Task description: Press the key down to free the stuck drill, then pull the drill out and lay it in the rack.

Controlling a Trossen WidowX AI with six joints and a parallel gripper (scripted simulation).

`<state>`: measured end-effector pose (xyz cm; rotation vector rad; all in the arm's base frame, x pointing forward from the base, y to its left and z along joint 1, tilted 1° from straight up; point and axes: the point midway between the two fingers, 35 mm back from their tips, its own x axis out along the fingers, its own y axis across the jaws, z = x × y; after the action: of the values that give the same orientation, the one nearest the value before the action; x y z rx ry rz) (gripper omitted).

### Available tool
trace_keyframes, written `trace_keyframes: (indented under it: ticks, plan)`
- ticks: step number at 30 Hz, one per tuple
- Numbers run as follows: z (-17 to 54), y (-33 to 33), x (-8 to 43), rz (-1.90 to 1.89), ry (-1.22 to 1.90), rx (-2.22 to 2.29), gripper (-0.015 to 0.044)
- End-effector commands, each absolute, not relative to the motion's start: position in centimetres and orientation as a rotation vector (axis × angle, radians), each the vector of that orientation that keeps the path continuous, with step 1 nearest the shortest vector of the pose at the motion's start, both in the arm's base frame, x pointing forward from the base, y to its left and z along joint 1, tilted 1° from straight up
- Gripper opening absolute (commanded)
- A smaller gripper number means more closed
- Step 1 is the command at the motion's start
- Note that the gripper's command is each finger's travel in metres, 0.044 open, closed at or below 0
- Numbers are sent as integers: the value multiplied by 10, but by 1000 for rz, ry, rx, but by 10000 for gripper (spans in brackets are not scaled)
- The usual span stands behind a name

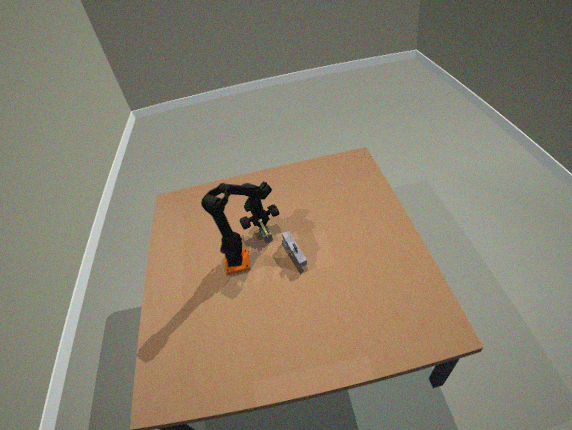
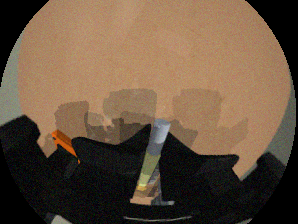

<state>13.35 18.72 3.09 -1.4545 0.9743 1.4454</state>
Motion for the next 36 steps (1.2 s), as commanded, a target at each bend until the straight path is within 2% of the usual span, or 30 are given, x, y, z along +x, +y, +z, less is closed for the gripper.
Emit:
trace_keyframes:
  ticks: [1, 34, 36]
  plan:
    - [24, 183, 134, 1444, 987, -1465, 0]
    - [24, 183, 134, 1444, 987, -1465, 0]
    - [31, 187, 133, 1446, 974, -1454, 53]
